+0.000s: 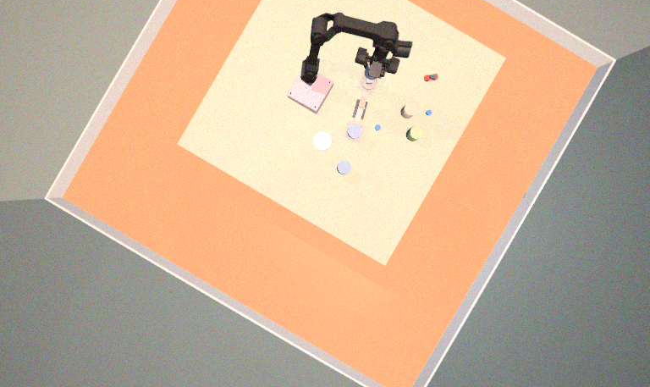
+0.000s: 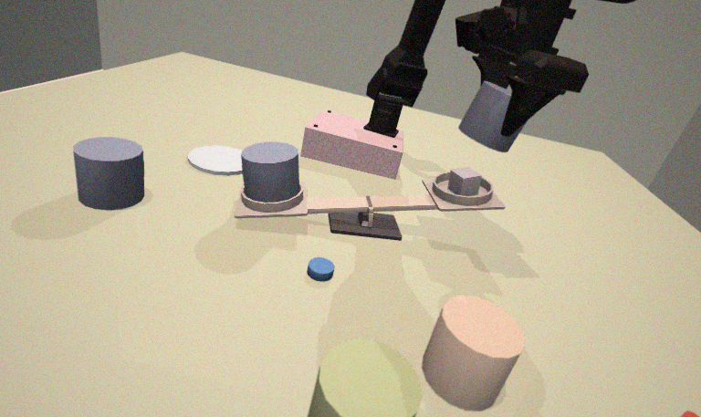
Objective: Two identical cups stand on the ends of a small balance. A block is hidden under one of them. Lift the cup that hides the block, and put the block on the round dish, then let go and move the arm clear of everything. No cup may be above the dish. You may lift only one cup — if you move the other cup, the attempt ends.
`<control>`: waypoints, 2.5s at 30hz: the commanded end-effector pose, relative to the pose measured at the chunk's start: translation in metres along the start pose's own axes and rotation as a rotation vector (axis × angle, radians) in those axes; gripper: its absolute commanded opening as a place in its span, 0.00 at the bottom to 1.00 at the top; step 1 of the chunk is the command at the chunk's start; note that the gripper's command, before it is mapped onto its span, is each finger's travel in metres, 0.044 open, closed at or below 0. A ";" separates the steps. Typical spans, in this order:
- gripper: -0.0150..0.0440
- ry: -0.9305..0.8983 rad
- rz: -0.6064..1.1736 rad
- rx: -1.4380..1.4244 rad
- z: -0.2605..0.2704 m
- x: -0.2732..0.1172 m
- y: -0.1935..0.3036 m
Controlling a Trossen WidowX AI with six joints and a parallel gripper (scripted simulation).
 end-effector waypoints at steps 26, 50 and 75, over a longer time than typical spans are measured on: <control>0.25 0.001 0.000 0.000 0.000 0.001 0.000; 0.25 0.001 0.000 0.000 0.000 0.001 0.000; 0.25 -0.010 0.018 -0.007 -0.045 0.096 0.106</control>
Point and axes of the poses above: the point midway between the two fingers, 35 mm back from their tips, its own x axis out along the fingers, its own z axis across the jaws, y = z × x, the point moved 4 cm from there along -x, back along the fingers, and after that the axes turned 10 degrees about x, right-handed, at the moved point
